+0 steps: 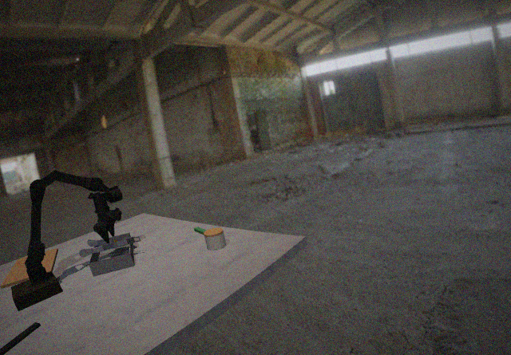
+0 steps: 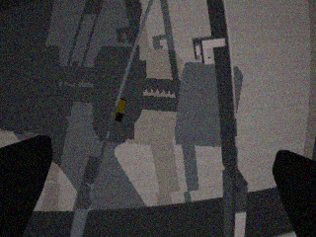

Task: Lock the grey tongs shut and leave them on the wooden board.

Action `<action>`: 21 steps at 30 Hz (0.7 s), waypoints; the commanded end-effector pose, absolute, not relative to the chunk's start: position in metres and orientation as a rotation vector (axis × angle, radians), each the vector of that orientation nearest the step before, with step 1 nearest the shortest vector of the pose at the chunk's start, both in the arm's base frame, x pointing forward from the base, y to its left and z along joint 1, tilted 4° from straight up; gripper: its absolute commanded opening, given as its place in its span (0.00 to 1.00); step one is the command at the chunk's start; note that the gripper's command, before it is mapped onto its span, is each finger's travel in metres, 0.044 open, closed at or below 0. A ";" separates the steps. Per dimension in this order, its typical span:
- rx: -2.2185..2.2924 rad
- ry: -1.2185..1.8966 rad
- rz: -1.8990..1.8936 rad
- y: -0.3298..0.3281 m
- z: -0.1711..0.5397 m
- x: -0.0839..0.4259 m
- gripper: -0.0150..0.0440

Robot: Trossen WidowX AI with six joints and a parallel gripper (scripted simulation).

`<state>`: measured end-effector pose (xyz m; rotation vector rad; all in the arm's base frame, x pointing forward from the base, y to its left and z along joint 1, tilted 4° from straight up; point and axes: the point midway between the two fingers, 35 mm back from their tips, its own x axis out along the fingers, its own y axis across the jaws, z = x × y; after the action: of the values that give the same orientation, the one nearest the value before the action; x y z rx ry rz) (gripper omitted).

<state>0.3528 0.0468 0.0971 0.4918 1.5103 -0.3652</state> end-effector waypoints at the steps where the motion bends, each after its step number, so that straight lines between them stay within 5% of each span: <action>1: 0.491 1.505 -0.372 0.047 0.091 0.354 1.00; 21: 0.492 1.505 -0.372 0.049 0.058 0.354 1.00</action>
<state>0.3536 0.0496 0.0624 0.4920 1.5104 -0.3650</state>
